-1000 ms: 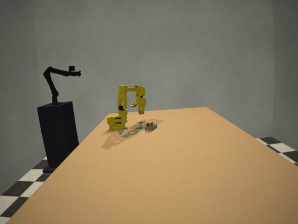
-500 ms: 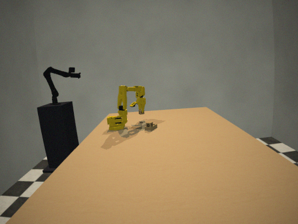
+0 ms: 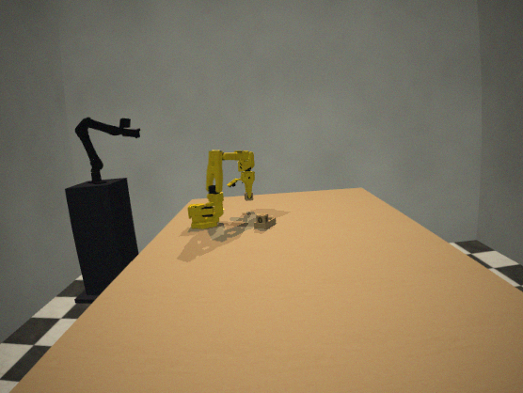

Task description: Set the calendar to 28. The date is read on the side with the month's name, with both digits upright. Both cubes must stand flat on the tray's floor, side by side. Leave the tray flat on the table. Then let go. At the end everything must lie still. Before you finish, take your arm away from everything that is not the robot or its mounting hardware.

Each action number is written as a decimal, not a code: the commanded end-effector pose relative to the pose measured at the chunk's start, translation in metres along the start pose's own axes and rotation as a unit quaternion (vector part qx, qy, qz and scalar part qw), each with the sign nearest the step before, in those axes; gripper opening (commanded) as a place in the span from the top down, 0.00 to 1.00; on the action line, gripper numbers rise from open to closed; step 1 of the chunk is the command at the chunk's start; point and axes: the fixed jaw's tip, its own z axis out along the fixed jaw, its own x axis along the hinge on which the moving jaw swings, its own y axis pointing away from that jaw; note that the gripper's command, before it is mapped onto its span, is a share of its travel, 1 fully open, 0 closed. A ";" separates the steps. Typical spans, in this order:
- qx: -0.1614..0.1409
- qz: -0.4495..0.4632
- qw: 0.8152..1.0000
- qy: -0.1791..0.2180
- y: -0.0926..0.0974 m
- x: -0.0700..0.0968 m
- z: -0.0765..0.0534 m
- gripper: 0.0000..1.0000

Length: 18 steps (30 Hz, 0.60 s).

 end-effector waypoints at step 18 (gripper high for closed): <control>0.033 0.358 0.933 0.019 -0.005 0.000 -0.014 1.00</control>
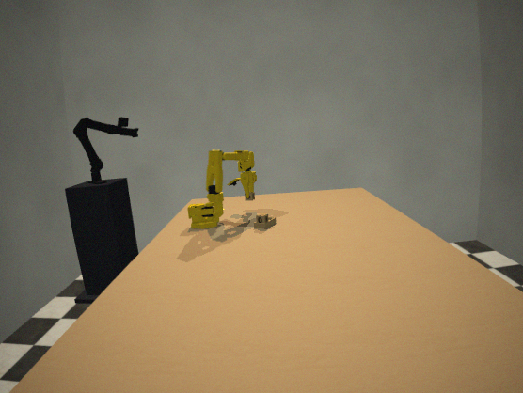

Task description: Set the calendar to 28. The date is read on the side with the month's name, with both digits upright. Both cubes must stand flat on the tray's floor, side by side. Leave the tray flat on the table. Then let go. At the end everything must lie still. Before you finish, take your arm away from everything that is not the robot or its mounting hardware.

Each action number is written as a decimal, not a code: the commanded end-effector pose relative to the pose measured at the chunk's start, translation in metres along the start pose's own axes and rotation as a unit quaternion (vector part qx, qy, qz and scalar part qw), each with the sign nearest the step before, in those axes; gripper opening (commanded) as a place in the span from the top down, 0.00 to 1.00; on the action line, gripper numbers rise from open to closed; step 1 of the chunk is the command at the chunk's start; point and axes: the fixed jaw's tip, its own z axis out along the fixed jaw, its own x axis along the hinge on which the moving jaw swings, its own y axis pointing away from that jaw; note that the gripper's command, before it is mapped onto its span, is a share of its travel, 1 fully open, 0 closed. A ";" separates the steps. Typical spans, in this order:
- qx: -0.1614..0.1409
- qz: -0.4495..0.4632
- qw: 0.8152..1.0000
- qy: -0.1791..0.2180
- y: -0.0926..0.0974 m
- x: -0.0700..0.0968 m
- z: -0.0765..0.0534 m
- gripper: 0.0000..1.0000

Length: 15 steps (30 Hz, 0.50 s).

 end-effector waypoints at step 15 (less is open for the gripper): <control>0.038 0.356 0.934 -0.003 -0.008 -0.002 -0.015 1.00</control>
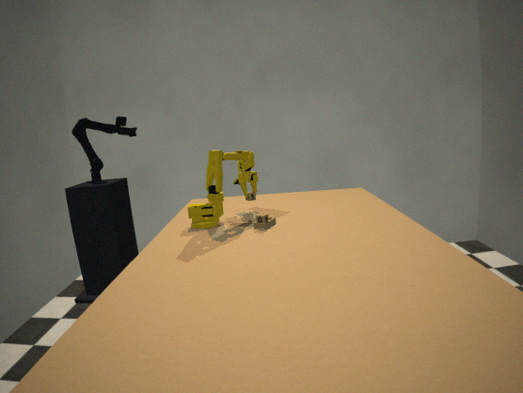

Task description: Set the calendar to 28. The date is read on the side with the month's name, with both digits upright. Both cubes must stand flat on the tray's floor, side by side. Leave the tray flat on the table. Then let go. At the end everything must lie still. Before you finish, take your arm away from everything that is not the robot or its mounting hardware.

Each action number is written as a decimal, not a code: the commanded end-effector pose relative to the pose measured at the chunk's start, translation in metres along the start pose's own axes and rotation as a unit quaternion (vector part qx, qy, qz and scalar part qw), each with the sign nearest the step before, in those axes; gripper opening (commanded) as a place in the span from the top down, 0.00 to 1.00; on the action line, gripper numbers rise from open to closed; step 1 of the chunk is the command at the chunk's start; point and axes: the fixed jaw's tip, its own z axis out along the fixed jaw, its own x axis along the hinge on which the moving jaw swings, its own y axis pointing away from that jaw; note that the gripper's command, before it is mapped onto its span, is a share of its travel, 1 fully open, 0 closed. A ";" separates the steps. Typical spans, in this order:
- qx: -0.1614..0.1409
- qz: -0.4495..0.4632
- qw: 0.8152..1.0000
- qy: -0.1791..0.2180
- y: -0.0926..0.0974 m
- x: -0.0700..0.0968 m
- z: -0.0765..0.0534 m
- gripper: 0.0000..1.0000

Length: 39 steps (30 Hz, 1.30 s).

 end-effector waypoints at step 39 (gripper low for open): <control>0.023 0.582 0.812 -0.031 -0.012 -0.008 -0.015 1.00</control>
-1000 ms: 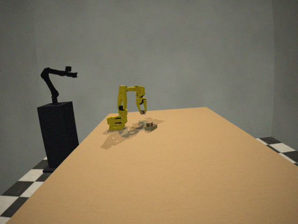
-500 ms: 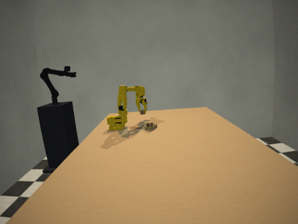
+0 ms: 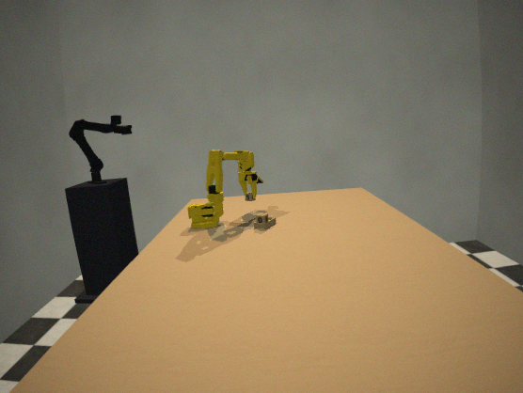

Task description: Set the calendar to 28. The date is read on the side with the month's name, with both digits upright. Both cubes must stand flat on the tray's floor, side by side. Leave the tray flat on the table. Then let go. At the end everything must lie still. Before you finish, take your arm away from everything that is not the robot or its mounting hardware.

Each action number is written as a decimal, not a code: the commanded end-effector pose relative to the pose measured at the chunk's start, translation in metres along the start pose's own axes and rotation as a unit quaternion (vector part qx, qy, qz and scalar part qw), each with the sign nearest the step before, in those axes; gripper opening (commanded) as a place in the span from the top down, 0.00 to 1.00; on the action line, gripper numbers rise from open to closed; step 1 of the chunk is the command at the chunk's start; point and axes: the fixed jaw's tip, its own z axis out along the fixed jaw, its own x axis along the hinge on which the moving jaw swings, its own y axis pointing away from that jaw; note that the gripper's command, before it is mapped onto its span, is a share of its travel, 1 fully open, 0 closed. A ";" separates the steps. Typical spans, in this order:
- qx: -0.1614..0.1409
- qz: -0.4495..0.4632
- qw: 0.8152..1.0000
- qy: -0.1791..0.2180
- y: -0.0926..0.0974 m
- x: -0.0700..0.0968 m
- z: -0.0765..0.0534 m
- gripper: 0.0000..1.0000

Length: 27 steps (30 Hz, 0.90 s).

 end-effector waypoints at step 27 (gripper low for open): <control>0.001 0.071 0.997 -0.039 -0.001 -0.007 -0.015 1.00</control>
